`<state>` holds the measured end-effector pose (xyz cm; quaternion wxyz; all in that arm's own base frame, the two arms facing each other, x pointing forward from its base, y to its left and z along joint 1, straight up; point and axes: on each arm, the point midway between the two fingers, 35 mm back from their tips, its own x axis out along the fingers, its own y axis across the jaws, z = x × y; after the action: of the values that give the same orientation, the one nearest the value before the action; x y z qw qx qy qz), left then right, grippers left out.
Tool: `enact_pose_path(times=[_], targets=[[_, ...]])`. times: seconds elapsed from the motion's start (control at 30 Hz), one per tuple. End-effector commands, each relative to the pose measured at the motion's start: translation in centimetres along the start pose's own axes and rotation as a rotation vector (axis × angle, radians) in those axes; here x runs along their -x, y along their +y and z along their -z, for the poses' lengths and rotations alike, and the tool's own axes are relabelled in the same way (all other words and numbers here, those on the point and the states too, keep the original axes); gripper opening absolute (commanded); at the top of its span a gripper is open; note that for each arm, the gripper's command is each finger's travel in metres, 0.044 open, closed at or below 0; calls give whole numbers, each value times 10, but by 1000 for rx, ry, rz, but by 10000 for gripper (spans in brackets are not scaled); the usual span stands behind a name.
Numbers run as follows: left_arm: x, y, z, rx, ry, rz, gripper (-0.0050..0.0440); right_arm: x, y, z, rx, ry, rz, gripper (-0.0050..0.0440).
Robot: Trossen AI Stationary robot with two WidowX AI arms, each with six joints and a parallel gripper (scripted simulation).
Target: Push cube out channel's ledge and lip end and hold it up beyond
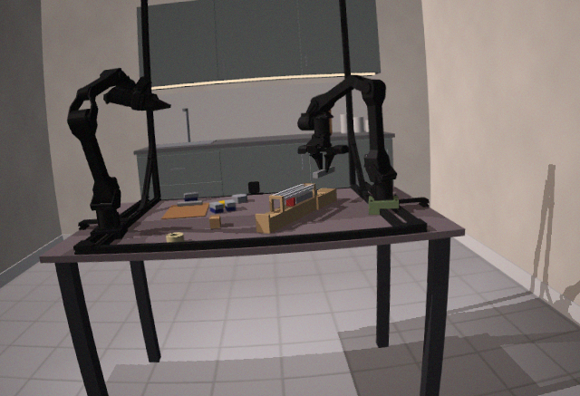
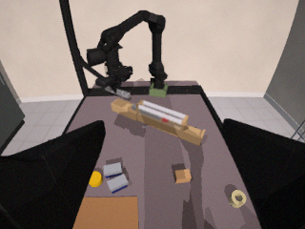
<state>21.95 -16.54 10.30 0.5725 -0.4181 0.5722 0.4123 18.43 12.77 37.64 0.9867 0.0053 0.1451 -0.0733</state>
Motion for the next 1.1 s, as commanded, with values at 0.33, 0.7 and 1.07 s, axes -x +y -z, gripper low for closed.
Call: enact_pose_path(times=[0.33, 0.7, 1.07], targets=[[-21, 1, 0, 2, -4, -7, 40, 0, 0, 0, -1, -2, 2, 400], [-39, 1, 0, 2, -4, -7, 40, 0, 0, 0, -1, -2, 2, 400], [-54, 2, -1, 2, -4, -7, 40, 0, 0, 0, -1, -2, 2, 400]])
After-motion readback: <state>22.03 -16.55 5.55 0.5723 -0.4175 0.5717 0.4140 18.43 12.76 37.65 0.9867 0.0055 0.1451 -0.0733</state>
